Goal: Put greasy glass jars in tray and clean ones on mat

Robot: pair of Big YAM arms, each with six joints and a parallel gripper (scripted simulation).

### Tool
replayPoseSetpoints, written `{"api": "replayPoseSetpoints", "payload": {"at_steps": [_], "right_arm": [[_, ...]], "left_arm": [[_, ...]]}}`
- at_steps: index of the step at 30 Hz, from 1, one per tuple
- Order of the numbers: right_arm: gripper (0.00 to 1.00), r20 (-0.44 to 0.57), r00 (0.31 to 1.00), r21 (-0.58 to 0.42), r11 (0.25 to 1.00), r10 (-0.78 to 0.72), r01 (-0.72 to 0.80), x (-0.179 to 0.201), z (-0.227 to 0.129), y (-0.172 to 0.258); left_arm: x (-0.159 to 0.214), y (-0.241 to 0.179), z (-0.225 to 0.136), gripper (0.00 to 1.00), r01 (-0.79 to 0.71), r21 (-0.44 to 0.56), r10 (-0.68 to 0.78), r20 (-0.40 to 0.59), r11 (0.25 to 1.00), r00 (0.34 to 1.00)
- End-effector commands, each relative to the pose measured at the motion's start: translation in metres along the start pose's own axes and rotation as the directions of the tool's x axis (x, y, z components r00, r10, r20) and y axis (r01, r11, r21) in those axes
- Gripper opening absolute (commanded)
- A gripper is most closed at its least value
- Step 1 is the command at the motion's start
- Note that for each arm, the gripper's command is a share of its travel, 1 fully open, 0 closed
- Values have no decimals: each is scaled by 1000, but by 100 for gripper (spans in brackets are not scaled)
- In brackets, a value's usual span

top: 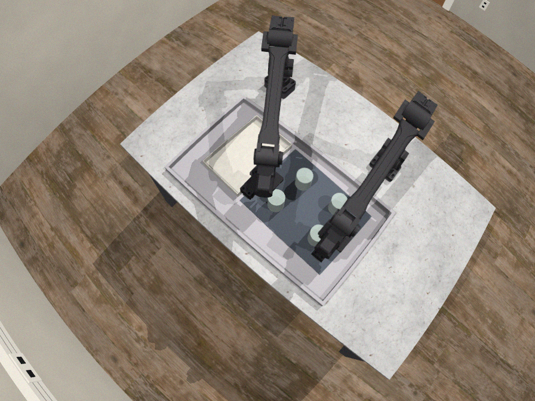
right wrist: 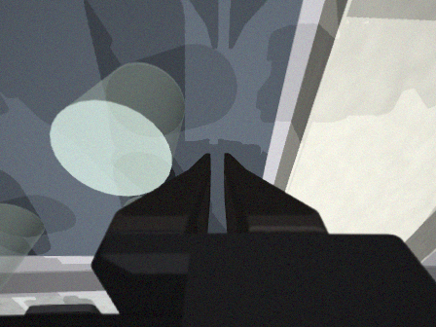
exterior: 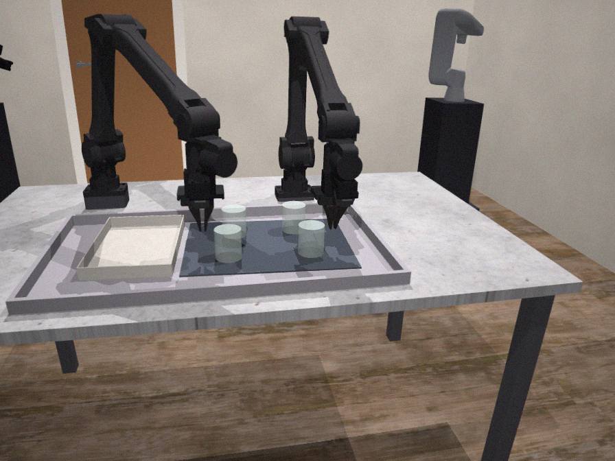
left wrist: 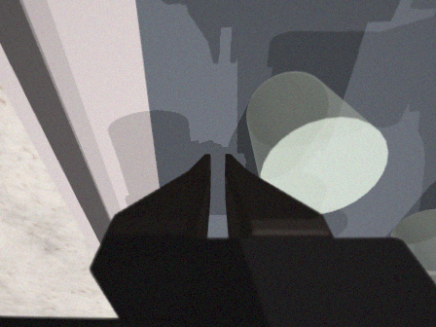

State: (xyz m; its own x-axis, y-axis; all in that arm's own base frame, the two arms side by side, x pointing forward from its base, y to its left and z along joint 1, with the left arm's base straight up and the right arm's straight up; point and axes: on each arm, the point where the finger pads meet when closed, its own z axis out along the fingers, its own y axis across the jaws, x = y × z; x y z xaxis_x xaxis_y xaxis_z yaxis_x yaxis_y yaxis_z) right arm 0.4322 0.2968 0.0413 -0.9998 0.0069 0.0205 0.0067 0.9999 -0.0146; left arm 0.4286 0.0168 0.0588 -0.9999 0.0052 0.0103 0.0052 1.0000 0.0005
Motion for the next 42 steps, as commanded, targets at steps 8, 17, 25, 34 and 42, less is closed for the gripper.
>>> {"api": "replayPoseSetpoints", "payload": {"at_steps": [8,17,25,34,42], "right_arm": [[10,26,1000,-20,1000,5,-5,-26,13,9],[55,42,999,-31,999,8,-6,-25,7,9],[65,50,999,-36,999,0,2,-16,0,11],[65,40,999,-29,1000,3,-2,-10,4,7],[65,52,999,-38,999,4,-2,-14,-1,10]], "left_arm": [[-15,-3,2,65,5,2,-5,33,1000,999],[-12,-2,3,65,2,3,-2,29,1000,1000],[-10,-2,4,65,-2,3,2,27,1000,1000],[-9,-2,4,42,-3,1,3,27,1000,1000],[-9,-1,3,0,-7,0,7,29,1000,1000]]}}
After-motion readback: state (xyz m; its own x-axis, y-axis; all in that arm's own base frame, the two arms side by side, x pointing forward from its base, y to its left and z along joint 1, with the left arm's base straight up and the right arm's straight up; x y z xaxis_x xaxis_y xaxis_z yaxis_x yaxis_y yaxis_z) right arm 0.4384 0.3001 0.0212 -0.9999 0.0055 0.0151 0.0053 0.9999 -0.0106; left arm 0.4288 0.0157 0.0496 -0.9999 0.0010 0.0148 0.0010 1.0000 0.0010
